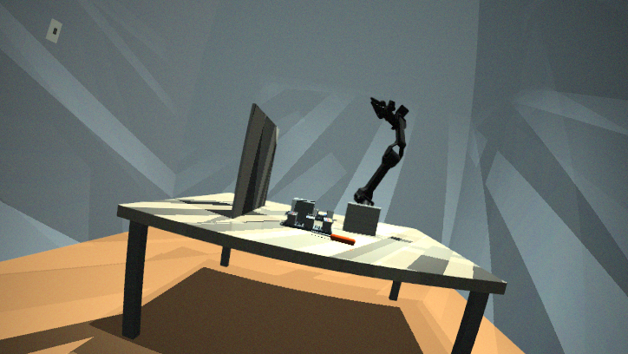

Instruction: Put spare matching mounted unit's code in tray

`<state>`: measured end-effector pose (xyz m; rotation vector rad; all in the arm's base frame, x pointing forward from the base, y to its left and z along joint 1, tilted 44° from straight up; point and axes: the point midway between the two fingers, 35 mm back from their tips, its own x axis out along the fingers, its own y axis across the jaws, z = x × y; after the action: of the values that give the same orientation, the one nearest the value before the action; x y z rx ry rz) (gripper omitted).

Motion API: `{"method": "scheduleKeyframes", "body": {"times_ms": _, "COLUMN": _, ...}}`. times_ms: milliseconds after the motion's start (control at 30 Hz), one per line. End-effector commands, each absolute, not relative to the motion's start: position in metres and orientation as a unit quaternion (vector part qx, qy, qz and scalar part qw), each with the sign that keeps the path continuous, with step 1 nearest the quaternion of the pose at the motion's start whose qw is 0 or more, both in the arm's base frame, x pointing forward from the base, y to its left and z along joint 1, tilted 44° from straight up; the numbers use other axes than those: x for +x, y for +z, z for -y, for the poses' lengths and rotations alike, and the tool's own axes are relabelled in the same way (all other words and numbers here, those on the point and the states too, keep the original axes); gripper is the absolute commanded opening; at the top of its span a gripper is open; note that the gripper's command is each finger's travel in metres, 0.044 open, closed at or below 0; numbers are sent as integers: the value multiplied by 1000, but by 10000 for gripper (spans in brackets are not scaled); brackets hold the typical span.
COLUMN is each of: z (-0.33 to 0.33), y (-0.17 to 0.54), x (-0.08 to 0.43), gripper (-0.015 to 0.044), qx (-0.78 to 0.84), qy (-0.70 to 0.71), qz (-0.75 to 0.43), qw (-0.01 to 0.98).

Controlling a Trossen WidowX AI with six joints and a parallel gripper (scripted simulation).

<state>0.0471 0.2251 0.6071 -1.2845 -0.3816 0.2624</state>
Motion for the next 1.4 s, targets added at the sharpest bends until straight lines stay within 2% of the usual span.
{"method": "scheduleKeyframes", "body": {"times_ms": 0, "z": -225, "y": 607, "x": 47, "gripper": 426, "qx": -593, "qy": 121, "qz": 176, "qw": 776}}
{"method": "scheduleKeyframes", "body": {"times_ms": 33, "z": -225, "y": 607, "x": 47, "gripper": 440, "qx": -593, "qy": 121, "qz": 176, "qw": 776}}
{"method": "scheduleKeyframes", "body": {"times_ms": 267, "z": -214, "y": 612, "x": 48, "gripper": 440, "qx": -573, "qy": 122, "qz": 180, "qw": 791}}
{"method": "scheduleKeyframes", "body": {"times_ms": 567, "z": -108, "y": 638, "x": 89, "gripper": 440, "qx": -356, "qy": 123, "qz": 174, "qw": 910}}
{"method": "scheduleKeyframes", "body": {"times_ms": 833, "z": -11, "y": 621, "x": 174, "gripper": 440, "qx": -133, "qy": 105, "qz": 91, "qw": 981}}
{"method": "scheduleKeyframes", "body": {"times_ms": 933, "z": 2, "y": 602, "x": 192, "gripper": 440, "qx": -126, "qy": 98, "qz": 61, "qw": 985}}
{"method": "scheduleKeyframes", "body": {"times_ms": 1167, "z": 46, "y": 543, "x": 273, "gripper": 440, "qx": 23, "qy": 70, "qz": -66, "qw": 995}}
{"method": "scheduleKeyframes", "body": {"times_ms": 1367, "z": 56, "y": 473, "x": 335, "gripper": 440, "qx": 109, "qy": 34, "qz": -192, "qw": 975}}
